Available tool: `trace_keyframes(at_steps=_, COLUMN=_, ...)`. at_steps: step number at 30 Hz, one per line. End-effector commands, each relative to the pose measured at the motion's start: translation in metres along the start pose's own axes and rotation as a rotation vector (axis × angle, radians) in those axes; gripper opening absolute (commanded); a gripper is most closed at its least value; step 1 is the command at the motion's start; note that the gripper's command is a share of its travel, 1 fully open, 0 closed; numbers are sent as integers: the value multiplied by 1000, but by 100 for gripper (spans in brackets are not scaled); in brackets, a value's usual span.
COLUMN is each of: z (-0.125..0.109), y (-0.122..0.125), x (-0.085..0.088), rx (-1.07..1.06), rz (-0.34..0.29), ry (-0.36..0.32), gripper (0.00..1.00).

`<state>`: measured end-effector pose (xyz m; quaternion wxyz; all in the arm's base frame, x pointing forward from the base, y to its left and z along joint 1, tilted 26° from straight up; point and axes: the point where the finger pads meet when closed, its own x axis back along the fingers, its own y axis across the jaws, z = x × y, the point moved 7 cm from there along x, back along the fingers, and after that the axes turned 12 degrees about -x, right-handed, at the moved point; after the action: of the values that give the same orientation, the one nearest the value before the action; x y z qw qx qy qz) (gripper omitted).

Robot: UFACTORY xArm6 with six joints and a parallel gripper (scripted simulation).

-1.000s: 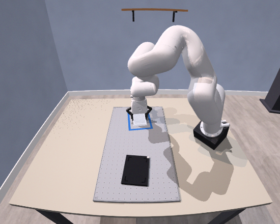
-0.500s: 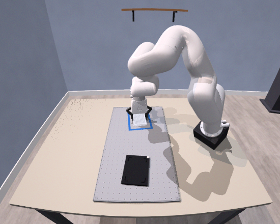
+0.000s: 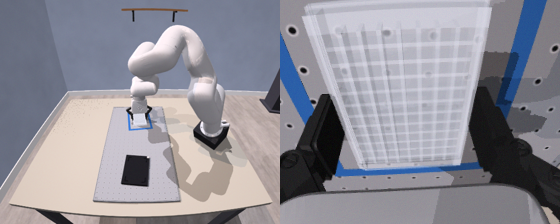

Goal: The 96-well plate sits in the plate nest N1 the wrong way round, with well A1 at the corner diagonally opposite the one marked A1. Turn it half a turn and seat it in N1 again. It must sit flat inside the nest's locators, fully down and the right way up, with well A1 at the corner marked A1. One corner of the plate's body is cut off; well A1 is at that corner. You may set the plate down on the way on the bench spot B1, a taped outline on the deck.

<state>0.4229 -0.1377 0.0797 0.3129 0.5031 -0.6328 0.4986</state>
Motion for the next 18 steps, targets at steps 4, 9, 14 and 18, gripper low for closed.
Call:
trace_keyframes(at_steps=4, z=0, y=-1, x=6, rx=1, rz=3, ry=2, gripper=0)
trace_keyframes(at_steps=9, z=0, y=-1, x=9, rx=1, rz=3, ry=2, gripper=0)
trace_keyframes(at_steps=14, z=0, y=-1, x=11, rx=1, rz=3, ry=2, gripper=0)
trace_keyframes(at_steps=18, z=0, y=-1, x=14, rx=1, rz=3, ry=2, gripper=0)
